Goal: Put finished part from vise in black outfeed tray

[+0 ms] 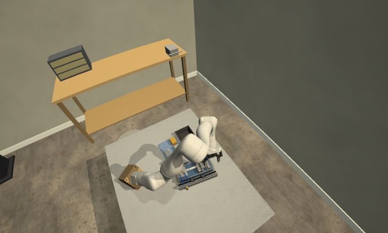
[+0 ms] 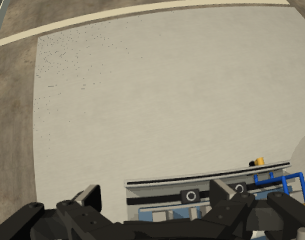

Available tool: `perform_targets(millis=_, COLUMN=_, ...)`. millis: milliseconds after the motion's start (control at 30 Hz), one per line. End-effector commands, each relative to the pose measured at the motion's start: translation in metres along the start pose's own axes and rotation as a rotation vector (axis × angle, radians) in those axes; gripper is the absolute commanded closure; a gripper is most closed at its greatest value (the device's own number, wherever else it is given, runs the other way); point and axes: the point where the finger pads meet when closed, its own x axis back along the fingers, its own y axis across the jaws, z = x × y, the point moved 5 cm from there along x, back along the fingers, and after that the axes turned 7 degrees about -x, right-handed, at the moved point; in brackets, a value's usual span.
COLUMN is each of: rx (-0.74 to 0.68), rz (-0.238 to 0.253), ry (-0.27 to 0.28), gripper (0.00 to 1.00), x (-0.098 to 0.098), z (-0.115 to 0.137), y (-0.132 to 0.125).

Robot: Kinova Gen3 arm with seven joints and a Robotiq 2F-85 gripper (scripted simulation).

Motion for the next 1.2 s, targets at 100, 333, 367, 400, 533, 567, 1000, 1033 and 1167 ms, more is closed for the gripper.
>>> perform_targets(millis=100, rx=0.013, rz=0.019, ry=-0.269, gripper=0.0, x=0.012, z=-0.024, y=0.03)
perform_targets(millis=333, rx=0.028, rz=0.009, ry=-0.37, gripper=0.0, x=0.016, z=-0.037, y=0.046)
perform_targets(millis=367, rx=0.028, rz=0.008, ry=-0.374, gripper=0.0, x=0.016, z=-0.038, y=0.047)
perform_targets(millis=400, rx=0.03, rz=0.006, ry=-0.373, gripper=0.0, x=0.016, z=-0.036, y=0.049)
perform_targets(millis=533, rx=0.029, rz=0.002, ry=-0.381, gripper=0.0, x=0.015, z=-0.038, y=0.05)
perform_targets(millis=567, rx=0.029, rz=0.002, ry=-0.38, gripper=0.0, x=0.015, z=-0.037, y=0.05)
perform_targets(millis=1000, rx=0.027, rz=0.002, ry=-0.382, gripper=1.0, x=0.015, z=-0.038, y=0.049)
perform_targets(millis=1033, rx=0.027, rz=0.002, ry=-0.382, gripper=1.0, x=0.015, z=-0.038, y=0.049)
perform_targets(millis=1167, rx=0.027, rz=0.002, ry=-0.382, gripper=1.0, x=0.015, z=-0.038, y=0.049)
